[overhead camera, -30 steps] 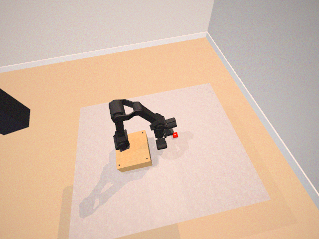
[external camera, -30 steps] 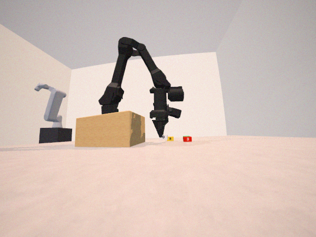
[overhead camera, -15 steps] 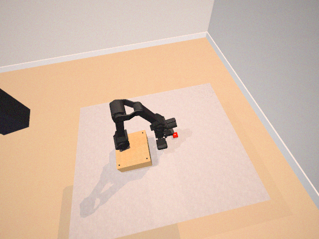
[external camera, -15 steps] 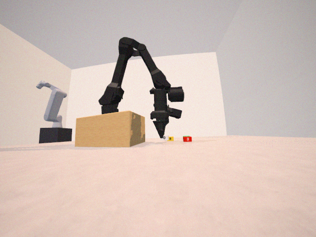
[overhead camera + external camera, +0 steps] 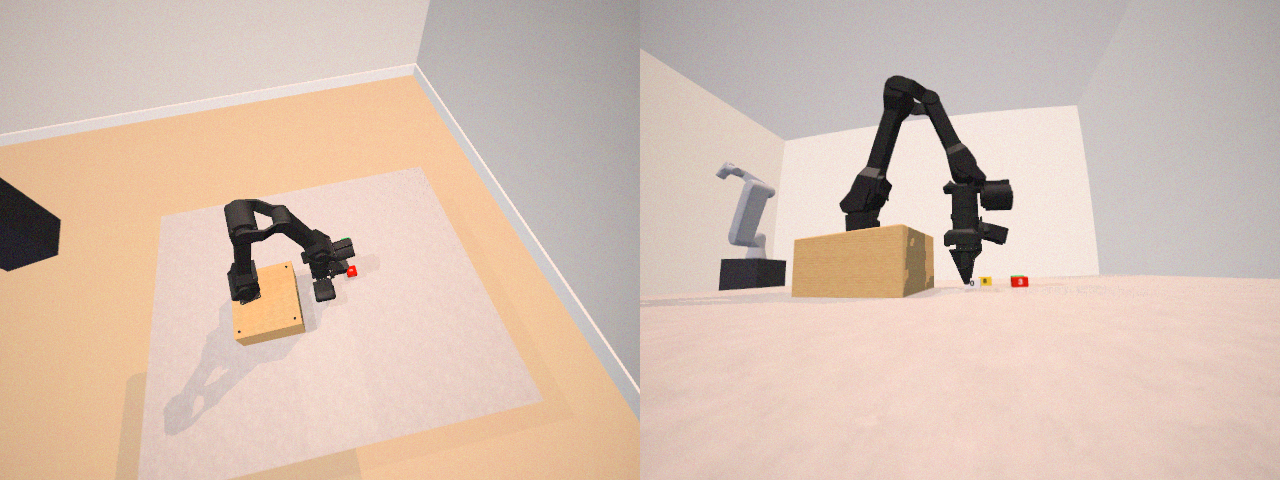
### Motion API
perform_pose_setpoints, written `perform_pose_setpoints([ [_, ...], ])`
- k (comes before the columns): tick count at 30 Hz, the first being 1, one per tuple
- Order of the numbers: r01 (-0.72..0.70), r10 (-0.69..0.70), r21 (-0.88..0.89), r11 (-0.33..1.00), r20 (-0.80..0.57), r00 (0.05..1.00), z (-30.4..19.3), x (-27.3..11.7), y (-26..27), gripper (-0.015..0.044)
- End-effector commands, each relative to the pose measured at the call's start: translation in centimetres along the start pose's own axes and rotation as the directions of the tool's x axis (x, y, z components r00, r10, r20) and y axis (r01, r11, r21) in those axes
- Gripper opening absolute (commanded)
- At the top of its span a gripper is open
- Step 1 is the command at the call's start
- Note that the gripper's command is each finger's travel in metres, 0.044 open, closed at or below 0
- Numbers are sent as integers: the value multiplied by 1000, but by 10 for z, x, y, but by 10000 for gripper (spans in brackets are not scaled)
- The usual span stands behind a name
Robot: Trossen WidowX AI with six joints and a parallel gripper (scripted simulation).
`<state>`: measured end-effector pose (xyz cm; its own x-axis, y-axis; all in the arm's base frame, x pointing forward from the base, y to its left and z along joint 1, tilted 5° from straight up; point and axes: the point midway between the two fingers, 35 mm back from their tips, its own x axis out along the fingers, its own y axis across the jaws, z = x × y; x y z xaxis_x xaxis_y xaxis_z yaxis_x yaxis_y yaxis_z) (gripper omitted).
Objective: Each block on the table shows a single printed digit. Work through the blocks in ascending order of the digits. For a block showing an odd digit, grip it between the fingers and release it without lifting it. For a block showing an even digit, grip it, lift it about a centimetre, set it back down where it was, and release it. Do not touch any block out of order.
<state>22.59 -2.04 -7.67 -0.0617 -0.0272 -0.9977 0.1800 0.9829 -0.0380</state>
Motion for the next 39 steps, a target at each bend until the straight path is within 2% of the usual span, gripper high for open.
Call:
perform_pose_setpoints([
  [1,0,0,-6,1000,-2,1000,0,1,0,120],
  [12,0,0,-6,1000,-2,1000,0,1,0,400],
  [14,0,0,-6,1000,-2,1000,0,-1,0,400],
  [18,0,0,-6,1000,-1,1000,0,-33,0,400],
  [21,0,0,-6,1000,-1,1000,0,-35,0,400],
  [23,0,0,-6,1000,-1,1000,2,-48,0,348],
  [27,-1,1,-6,1000,-1,1000,1,-113,0,243],
  [32,-1,1,-6,1000,-1,1000,1,-117,0,120],
  [39,-1,1,-6,1000,-1,1000,3,-117,0,120],
])
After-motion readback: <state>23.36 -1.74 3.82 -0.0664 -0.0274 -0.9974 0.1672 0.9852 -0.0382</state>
